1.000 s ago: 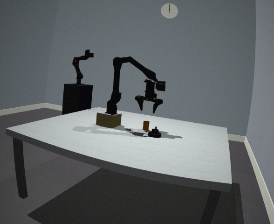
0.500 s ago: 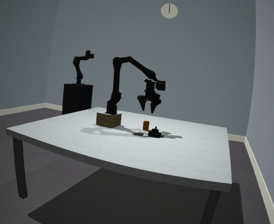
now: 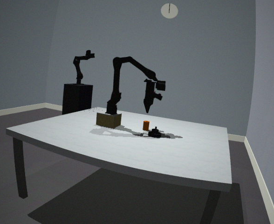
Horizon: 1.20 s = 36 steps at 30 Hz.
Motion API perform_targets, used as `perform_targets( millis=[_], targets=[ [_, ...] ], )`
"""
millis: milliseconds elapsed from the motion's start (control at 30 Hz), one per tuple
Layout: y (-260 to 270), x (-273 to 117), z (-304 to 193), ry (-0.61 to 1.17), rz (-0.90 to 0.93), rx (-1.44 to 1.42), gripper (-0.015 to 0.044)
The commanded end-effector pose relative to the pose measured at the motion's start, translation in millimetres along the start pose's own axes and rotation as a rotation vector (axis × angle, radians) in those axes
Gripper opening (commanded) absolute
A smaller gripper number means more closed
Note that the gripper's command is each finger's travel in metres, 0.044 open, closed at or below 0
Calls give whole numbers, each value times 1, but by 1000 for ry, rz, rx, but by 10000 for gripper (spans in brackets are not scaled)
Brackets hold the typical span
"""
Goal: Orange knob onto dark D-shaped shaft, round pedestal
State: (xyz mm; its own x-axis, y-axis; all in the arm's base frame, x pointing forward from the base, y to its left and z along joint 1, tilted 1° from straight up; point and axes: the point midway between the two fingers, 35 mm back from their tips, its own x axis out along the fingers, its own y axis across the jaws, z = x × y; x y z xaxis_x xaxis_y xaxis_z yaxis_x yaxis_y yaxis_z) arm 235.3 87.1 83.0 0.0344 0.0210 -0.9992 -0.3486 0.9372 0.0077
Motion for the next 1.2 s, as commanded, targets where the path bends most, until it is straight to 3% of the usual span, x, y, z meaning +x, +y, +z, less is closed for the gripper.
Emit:
perform_targets(
  millis=[0, 267, 433, 1167],
  targets=[
    [-1, 0, 0, 0, -8, 182, 440],
    [-1, 0, 0, 0, -8, 182, 440],
    [-1, 35, 0, 0, -8, 182, 440],
    [-2, 67, 1, 0, -8, 182, 440]
  ],
)
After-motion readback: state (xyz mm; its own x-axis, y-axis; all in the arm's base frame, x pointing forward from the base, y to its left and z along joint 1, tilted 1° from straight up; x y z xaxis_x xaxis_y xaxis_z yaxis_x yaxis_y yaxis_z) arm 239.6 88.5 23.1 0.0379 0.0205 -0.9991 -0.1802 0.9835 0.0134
